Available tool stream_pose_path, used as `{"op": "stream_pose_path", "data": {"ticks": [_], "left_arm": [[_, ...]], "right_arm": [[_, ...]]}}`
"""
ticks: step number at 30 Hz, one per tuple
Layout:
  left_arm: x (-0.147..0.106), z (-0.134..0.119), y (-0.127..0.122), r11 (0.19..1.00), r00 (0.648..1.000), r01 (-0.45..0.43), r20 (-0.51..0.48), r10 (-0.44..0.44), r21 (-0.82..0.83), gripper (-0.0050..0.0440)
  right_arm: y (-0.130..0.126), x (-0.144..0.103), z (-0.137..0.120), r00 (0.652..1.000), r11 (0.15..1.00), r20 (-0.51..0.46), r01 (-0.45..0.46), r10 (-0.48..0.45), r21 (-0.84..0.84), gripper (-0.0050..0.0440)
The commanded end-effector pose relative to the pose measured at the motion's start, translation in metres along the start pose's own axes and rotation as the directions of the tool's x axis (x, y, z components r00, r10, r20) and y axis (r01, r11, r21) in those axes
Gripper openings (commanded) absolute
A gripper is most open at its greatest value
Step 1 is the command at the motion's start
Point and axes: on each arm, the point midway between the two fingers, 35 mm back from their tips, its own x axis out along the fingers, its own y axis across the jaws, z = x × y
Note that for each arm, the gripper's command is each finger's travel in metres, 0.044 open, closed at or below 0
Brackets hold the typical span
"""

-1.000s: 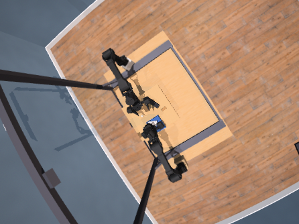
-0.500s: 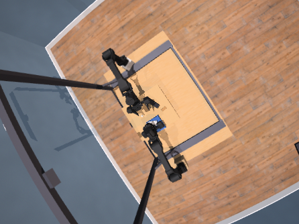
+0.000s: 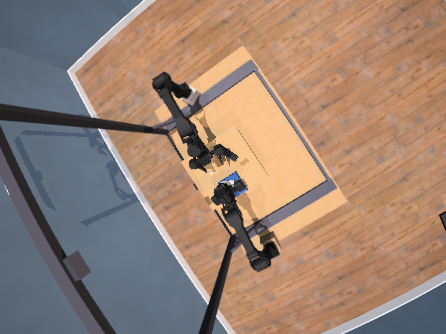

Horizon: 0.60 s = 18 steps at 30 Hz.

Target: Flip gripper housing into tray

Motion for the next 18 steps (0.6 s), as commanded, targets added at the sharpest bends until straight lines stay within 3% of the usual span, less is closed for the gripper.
{"op": "stream_pose_path", "data": {"ticks": [1,18], "left_arm": [[-0.0079,0.0125,0.0004,1.0,0.999,-0.003,0.034,0.003,-0.003,0.044],[-0.0079,0.0125,0.0004,1.0,0.999,-0.003,0.034,0.003,-0.003,0.044]], "right_arm": [[-0.0003,-0.0039,0.0012,1.0,1.0,0.015,0.004,-0.004,0.004,0.0],[-0.0003,0.0055,-0.0046,1.0,1.0,0.015,0.004,-0.004,0.004,0.0]]}}
